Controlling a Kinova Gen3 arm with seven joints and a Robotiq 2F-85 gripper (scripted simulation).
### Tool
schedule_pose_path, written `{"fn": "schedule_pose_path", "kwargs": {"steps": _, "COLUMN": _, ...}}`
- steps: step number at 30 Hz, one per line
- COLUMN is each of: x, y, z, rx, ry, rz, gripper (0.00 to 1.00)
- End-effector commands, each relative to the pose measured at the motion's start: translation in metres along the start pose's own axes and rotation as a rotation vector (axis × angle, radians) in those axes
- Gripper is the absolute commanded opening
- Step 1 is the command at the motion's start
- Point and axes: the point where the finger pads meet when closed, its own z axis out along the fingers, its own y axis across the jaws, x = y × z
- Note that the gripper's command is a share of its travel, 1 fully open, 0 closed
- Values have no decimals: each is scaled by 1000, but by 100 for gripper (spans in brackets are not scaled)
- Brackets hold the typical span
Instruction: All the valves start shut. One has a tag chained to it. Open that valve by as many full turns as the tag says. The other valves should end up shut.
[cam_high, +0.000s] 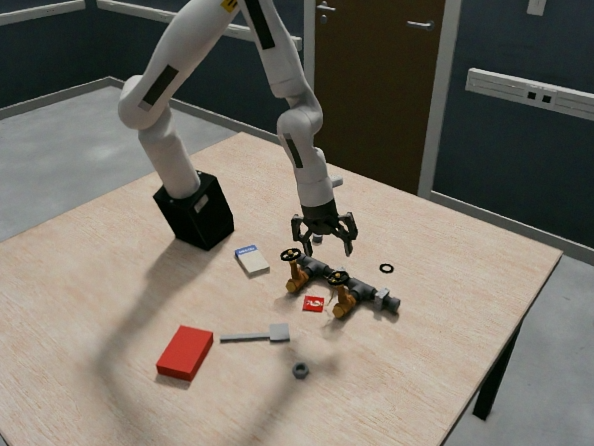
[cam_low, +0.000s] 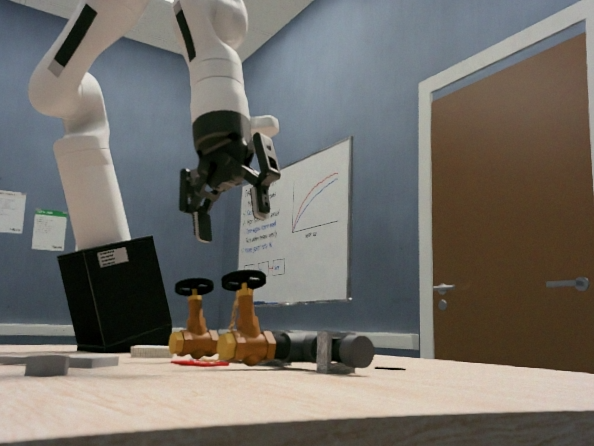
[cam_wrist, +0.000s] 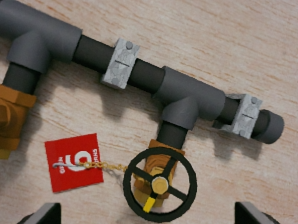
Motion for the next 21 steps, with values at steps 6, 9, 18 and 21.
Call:
{"fn": "schedule_pose_path", "kwargs": {"steps": 6, "x": 4, "y": 6, "z": 9, "rx": -45, "ry": -51, "rz": 248, "gripper": 100}}
{"fn": "schedule_pose_path", "kwargs": {"steps": 9, "x": 4, "y": 6, "z": 10, "rx": -49, "ry": -55, "rz": 276, "gripper": 100}}
{"fn": "schedule_pose_path", "kwargs": {"steps": 18, "x": 4, "y": 7, "z": 11, "rx": -53, "ry": -59, "rz": 299, "gripper": 100}}
{"fn": "schedule_pose_path", "kwargs": {"steps": 21, "x": 4, "y": 7, "z": 12, "rx": -53, "ry": -59, "rz": 299, "gripper": 100}}
